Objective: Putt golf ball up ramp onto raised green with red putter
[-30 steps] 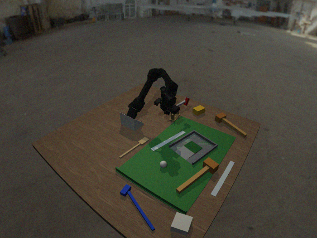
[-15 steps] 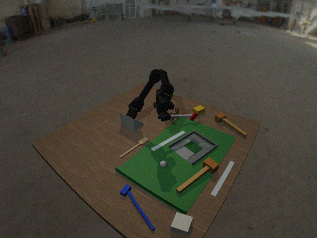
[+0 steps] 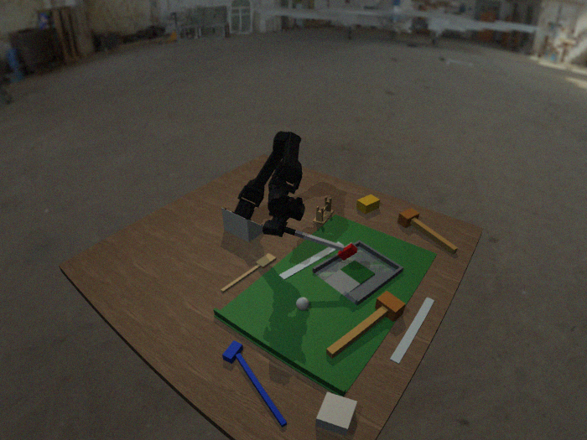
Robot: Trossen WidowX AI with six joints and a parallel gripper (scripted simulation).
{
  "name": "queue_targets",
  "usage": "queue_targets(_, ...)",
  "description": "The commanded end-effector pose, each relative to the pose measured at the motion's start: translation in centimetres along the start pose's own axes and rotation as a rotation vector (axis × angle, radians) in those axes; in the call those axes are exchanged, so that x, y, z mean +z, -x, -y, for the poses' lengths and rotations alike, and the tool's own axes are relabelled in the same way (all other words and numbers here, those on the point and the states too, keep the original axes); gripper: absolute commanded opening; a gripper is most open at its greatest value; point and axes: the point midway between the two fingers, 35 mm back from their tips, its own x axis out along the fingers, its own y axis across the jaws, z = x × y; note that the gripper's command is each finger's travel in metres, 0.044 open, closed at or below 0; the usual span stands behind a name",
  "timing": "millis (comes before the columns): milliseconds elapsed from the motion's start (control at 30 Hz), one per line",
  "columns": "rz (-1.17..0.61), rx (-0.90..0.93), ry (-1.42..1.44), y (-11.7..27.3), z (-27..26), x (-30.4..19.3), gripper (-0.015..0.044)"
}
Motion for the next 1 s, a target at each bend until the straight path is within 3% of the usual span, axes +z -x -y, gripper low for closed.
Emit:
queue_targets(0,-0.004,-0.017,-0.137,0.3,2.4,-1.6,0.0000)
queue_targets(467,-0.024,-0.050,-0.620,0.3,9.4,-8.8,0.0000)
queue_targets(967,-0.024,-0.050,-0.625,-3.5,9.7,-9.0,0.0000)
